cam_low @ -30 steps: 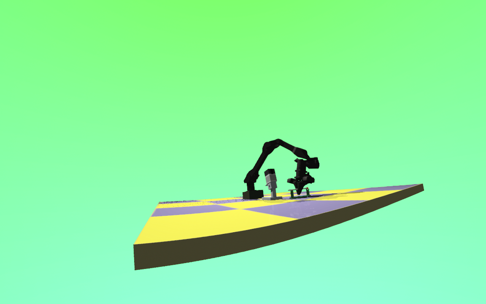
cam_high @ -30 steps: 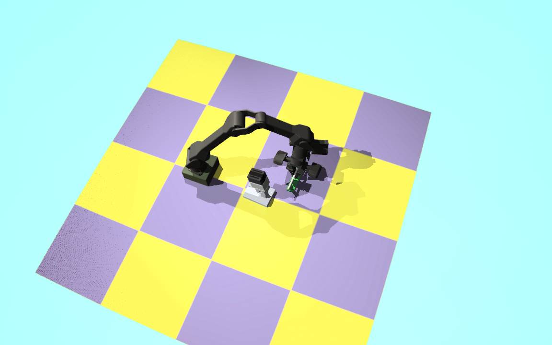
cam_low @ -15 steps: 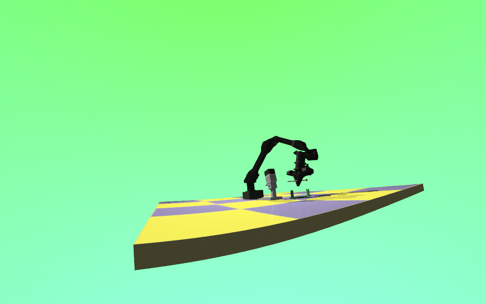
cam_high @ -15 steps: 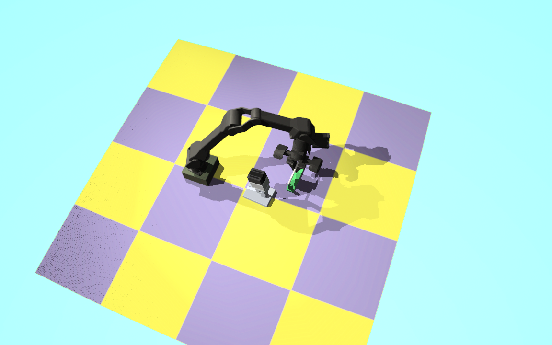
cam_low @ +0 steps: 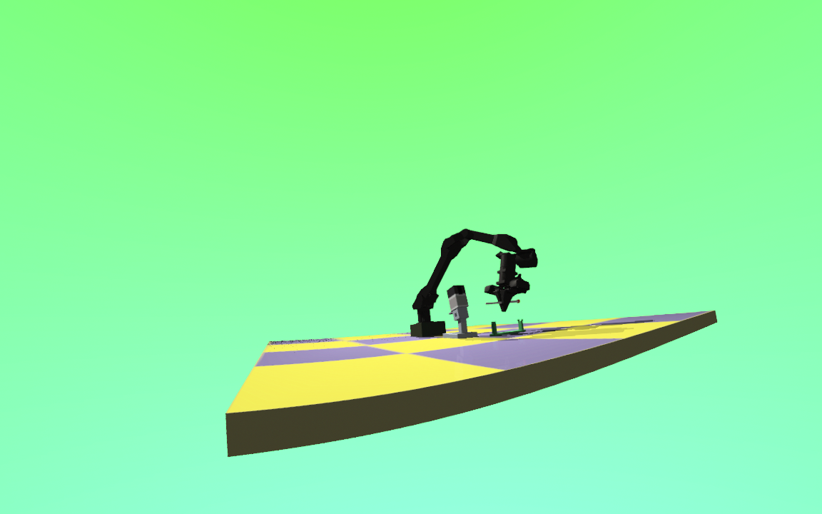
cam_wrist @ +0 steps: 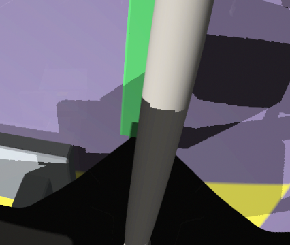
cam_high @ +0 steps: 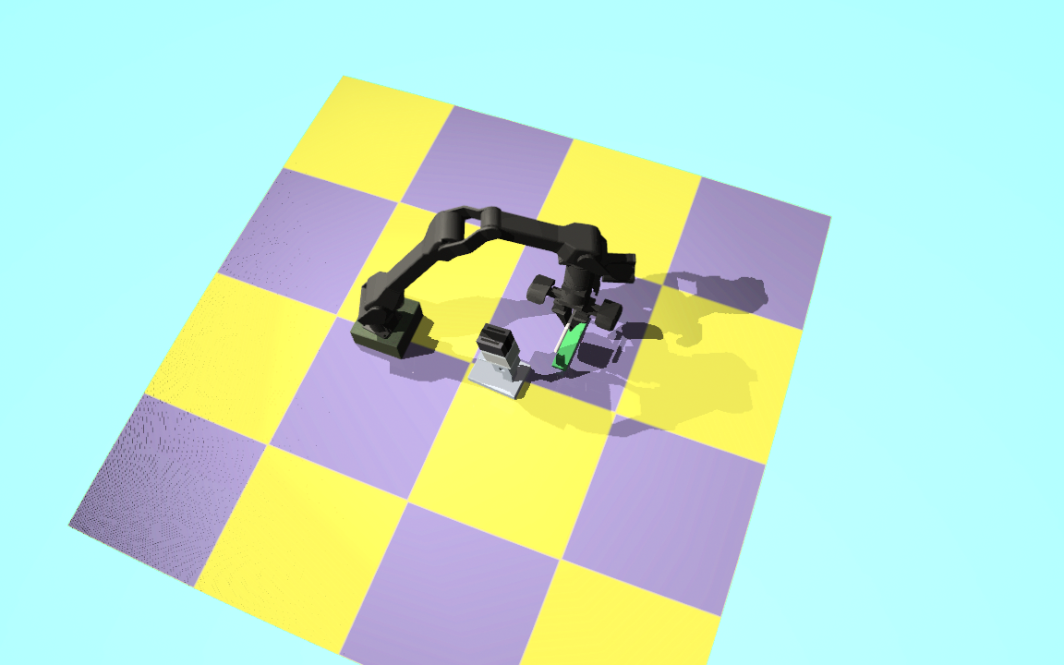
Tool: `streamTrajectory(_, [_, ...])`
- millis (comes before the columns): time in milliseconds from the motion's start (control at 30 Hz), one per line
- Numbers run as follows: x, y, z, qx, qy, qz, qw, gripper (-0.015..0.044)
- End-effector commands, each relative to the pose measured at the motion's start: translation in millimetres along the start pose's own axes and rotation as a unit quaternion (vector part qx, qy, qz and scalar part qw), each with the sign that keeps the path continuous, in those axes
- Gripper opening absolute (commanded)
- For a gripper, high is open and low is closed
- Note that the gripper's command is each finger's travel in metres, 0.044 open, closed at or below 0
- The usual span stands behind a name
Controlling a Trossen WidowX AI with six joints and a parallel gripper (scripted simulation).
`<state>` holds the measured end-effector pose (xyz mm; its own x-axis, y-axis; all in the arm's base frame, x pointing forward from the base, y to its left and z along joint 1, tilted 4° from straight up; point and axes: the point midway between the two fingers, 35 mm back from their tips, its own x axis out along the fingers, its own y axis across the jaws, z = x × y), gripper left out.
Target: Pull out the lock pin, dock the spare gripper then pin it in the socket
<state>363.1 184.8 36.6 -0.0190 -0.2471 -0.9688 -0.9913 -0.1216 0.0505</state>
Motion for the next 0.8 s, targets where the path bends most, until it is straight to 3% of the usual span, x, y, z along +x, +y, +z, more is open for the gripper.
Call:
streamTrajectory(0, [0, 0, 0, 0.0, 0.0, 0.0, 1.0, 0.0007])
streamTrajectory(767, [-15, 58, -9, 0.004, -0.001, 0.003, 1.0, 0.0])
